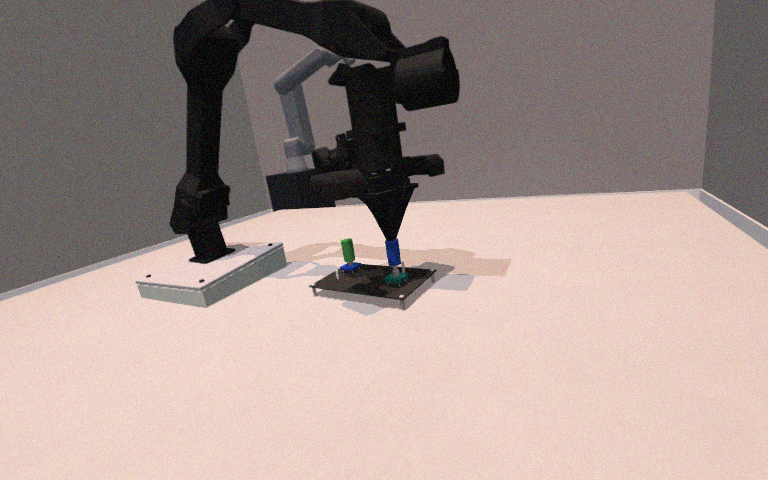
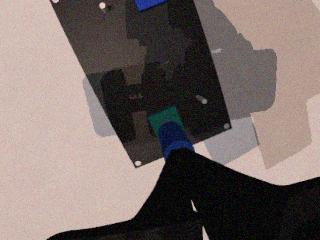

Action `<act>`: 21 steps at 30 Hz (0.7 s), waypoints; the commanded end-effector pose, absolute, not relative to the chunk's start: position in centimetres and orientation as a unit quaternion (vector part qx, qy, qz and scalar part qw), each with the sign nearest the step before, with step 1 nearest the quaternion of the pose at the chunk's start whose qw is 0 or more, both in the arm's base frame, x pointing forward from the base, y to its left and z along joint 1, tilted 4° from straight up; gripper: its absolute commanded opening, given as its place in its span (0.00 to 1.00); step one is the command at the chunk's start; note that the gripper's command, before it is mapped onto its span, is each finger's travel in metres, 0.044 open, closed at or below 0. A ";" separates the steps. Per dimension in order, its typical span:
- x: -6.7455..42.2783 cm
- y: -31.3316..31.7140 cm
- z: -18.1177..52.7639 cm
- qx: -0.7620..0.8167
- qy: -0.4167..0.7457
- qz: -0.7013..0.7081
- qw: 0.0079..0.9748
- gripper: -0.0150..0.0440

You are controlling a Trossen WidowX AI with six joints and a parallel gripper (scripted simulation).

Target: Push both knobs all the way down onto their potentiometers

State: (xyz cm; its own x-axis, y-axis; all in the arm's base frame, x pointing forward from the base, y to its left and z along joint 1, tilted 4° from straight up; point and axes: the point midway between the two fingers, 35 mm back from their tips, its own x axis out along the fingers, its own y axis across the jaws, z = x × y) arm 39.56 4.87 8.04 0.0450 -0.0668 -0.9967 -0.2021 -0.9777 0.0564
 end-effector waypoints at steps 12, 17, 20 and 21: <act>39.6 4.9 7.3 -0.720 0.091 0.686 0.049 0.25; 39.6 4.9 7.2 -0.720 0.091 0.686 0.049 0.25; 39.6 4.9 7.1 -0.720 0.091 0.686 0.049 0.25; 39.6 4.9 7.1 -0.720 0.091 0.686 0.049 0.25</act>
